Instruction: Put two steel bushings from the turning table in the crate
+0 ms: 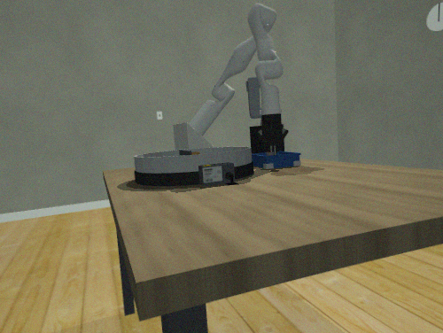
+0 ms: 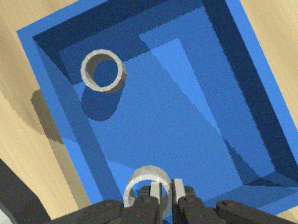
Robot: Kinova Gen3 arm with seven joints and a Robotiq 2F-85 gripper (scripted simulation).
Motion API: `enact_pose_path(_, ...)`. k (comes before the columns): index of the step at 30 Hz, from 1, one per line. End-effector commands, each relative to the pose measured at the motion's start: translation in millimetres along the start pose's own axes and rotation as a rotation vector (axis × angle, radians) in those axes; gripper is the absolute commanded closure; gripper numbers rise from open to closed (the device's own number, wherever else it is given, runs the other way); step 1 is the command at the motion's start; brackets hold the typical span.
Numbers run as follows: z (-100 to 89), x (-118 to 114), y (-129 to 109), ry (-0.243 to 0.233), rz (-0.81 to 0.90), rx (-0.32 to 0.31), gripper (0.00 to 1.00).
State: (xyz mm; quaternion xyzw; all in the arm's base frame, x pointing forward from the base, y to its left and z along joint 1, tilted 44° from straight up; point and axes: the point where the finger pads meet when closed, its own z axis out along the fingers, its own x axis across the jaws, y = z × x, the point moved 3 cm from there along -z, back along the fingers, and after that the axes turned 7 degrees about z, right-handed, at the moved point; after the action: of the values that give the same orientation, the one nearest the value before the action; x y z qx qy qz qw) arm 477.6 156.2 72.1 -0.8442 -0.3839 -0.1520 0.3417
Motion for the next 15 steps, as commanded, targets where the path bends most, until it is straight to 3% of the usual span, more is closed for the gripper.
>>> enact_pose_path(1, 0.9, 0.2, 0.6, 0.001, 0.000, -0.002, 1.00)
enact_pose_path(15, 7.8, 0.2, 0.5, 0.001, 0.000, -0.001, 1.00)
